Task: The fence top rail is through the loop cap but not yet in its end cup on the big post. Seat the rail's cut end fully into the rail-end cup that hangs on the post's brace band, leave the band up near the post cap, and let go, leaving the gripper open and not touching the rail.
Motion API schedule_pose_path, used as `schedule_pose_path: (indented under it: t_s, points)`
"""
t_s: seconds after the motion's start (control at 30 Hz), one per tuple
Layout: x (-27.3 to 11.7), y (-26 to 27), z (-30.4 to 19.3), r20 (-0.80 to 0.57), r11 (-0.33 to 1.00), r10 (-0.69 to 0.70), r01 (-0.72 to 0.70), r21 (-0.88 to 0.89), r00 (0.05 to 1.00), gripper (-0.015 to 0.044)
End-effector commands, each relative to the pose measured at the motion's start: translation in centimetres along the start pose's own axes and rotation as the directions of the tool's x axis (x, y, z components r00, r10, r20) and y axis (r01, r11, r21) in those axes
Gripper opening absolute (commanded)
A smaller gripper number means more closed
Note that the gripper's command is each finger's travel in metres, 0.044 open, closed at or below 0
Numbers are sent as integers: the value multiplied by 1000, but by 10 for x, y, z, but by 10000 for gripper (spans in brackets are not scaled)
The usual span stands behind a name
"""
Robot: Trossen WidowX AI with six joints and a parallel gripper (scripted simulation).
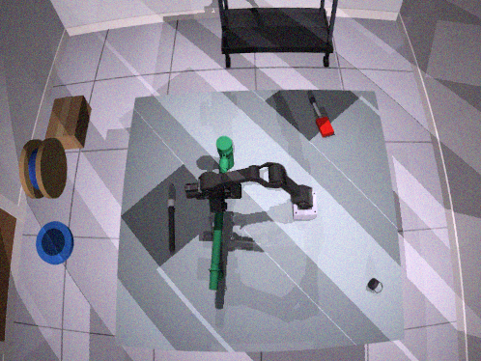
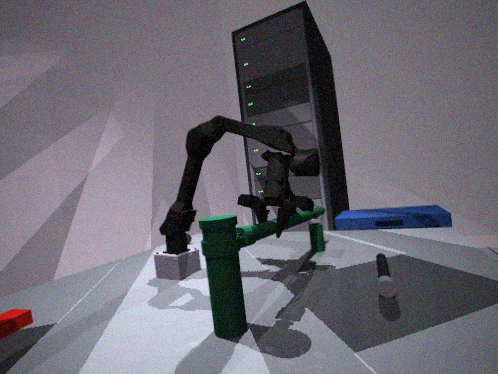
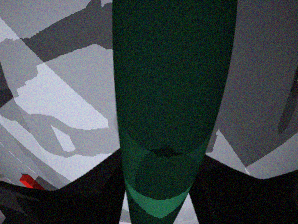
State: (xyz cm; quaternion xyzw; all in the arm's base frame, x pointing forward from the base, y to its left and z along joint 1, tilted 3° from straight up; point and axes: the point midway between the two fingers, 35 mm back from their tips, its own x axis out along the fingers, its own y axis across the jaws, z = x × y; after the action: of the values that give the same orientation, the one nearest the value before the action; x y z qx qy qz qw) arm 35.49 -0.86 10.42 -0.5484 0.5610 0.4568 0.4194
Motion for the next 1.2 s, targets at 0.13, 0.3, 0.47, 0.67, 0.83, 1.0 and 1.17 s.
schedule_pose_path:
  t_s: [0.13,0.3,0.47,0.67,0.83,1.0,1.17]
  points:
    - [-1,0,1,0,1000,0,0,-1,1000,263]
    - [-13,0,8,1,1000,-1,1,-1,1000,394]
    - [-32,1,19,2,1000,-1,1,-1,1000,440]
    - [-49,3,29,3,1000,-1,1,-1,1000,440]
    - [-70,4,26,0,999,-27,27,-24,1000,440]
    - [-86,7,26,0,999,-38,38,-36,999,440]
    - [-86,7,26,0,999,-38,38,-36,999,440]
